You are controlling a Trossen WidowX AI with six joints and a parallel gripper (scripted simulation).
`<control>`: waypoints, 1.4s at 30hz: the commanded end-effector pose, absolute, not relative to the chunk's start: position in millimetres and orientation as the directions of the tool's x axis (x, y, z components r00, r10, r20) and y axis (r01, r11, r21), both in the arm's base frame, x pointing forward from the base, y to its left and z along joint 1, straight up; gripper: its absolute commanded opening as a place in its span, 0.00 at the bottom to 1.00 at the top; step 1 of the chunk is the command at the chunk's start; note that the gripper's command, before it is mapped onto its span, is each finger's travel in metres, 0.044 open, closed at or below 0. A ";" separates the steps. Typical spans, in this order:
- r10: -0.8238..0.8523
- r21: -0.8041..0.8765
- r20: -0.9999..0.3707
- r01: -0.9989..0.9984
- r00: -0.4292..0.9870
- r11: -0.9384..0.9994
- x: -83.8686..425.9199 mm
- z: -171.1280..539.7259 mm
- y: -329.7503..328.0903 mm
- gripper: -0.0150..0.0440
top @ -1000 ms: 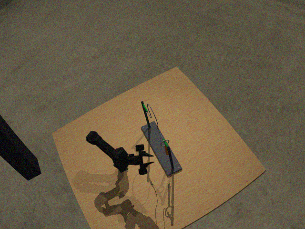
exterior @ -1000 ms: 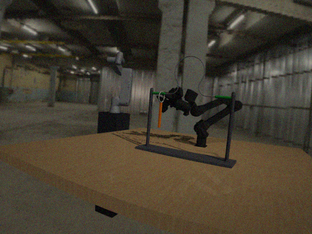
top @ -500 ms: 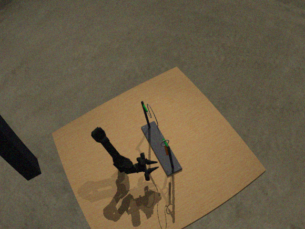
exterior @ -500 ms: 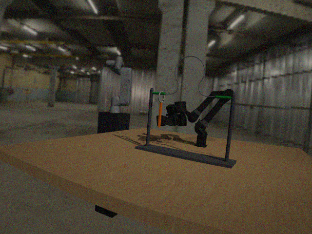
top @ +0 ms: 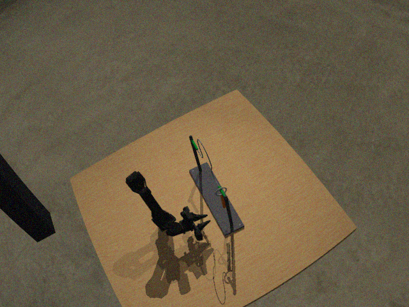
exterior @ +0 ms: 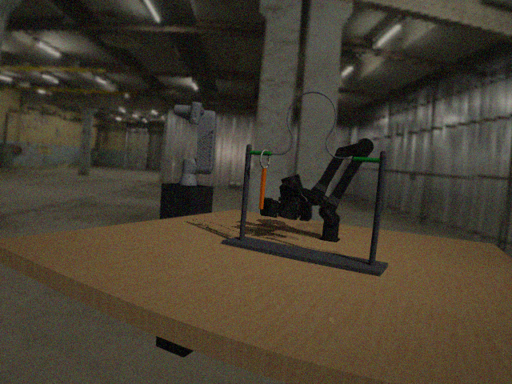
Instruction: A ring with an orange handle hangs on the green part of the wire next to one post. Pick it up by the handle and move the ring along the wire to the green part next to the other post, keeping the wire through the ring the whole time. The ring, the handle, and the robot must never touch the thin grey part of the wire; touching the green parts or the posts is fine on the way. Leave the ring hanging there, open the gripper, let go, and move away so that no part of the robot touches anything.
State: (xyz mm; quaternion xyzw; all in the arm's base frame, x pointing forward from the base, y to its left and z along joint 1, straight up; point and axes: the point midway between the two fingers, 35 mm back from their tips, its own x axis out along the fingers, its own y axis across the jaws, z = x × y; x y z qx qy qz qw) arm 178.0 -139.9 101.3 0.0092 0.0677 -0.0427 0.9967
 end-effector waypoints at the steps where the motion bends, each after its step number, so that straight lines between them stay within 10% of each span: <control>1: -0.080 0.000 -0.135 0.081 0.988 0.997 189.5 109.6 -142.7 0.53; 42: -0.080 -0.015 -0.077 0.080 0.994 0.997 259.4 143.7 -146.2 0.53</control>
